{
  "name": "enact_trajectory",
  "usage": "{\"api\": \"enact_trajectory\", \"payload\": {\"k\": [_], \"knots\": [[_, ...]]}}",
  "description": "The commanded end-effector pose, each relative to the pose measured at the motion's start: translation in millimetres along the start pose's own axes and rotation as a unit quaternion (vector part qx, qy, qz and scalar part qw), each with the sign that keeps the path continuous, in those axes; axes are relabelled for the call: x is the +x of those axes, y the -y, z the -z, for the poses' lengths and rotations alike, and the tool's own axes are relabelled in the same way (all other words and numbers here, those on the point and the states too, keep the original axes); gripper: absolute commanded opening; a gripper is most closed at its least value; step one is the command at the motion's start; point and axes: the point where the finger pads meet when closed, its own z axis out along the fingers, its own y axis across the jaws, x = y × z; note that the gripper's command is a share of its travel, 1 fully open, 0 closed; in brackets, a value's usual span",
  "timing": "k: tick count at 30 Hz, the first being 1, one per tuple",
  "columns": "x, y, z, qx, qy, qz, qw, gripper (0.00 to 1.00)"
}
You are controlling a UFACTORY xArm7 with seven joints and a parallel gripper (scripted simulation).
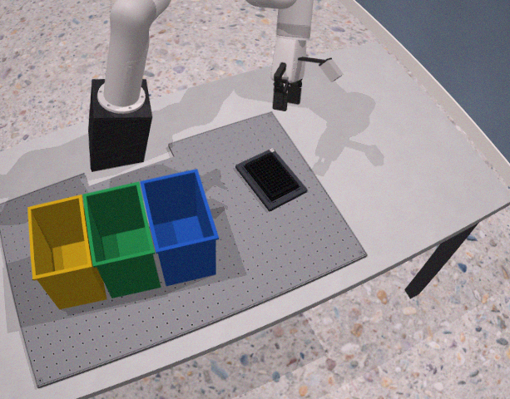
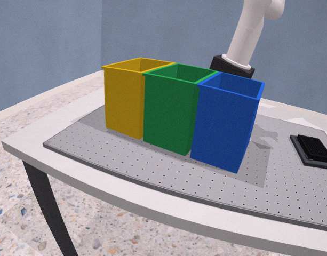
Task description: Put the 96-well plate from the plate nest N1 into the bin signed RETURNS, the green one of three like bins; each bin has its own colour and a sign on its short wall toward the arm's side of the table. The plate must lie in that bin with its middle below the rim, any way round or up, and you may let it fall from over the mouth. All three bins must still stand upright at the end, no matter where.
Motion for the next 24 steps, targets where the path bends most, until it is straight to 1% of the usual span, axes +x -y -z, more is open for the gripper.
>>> {"api": "enact_trajectory", "payload": {"k": [1, 3, 4, 9, 15, 18, 20, 24], "knots": [[-6, -3, -7.2, 0.032, 0.043, -0.036, 0.998, 1.00], [-6, -3, -7.2, 0.032, 0.043, -0.036, 0.998, 1.00], [-9, -4, -10.9, 0.040, 0.052, -0.046, 0.997, 1.00], [-12, -6, -16.6, 0.084, 0.098, -0.100, 0.987, 1.00], [-12, -8, -21.1, 0.140, 0.141, -0.167, 0.966, 1.00], [-9, -10, -24.7, 0.169, 0.156, -0.202, 0.952, 1.00], [-9, -10, -24.7, 0.169, 0.156, -0.202, 0.952, 1.00], [-6, -12, -26.2, 0.207, 0.171, -0.249, 0.930, 1.00]]}}
